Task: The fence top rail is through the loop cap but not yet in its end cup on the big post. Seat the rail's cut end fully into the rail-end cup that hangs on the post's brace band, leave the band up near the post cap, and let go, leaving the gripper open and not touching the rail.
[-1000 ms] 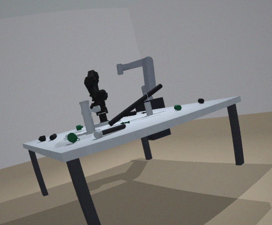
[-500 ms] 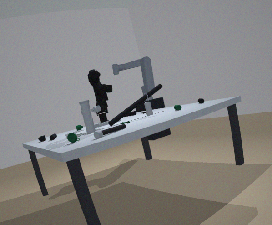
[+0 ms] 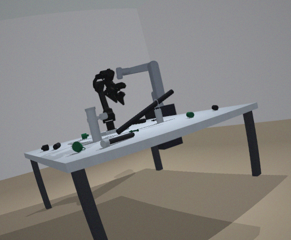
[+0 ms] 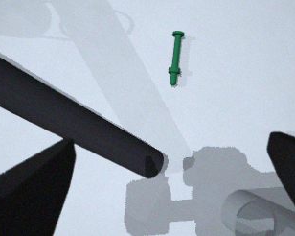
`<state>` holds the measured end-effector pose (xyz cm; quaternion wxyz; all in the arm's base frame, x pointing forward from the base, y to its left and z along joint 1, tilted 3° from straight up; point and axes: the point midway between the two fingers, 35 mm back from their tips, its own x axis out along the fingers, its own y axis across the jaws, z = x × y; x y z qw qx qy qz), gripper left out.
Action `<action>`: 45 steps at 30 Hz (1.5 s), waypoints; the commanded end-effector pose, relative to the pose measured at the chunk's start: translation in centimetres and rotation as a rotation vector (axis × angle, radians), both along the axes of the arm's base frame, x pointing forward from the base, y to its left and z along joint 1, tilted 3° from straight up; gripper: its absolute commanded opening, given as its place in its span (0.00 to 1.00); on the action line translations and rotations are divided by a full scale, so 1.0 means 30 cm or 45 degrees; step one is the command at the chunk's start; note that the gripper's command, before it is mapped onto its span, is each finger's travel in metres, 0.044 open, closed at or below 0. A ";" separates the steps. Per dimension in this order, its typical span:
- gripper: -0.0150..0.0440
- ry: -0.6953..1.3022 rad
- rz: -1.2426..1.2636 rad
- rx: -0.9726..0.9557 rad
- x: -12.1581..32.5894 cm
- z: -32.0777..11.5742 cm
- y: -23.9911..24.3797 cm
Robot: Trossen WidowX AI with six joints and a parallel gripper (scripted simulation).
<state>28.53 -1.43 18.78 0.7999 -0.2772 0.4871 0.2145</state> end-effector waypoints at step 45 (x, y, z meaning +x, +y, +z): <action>1.00 0.455 -2.725 0.537 -0.059 -0.130 0.218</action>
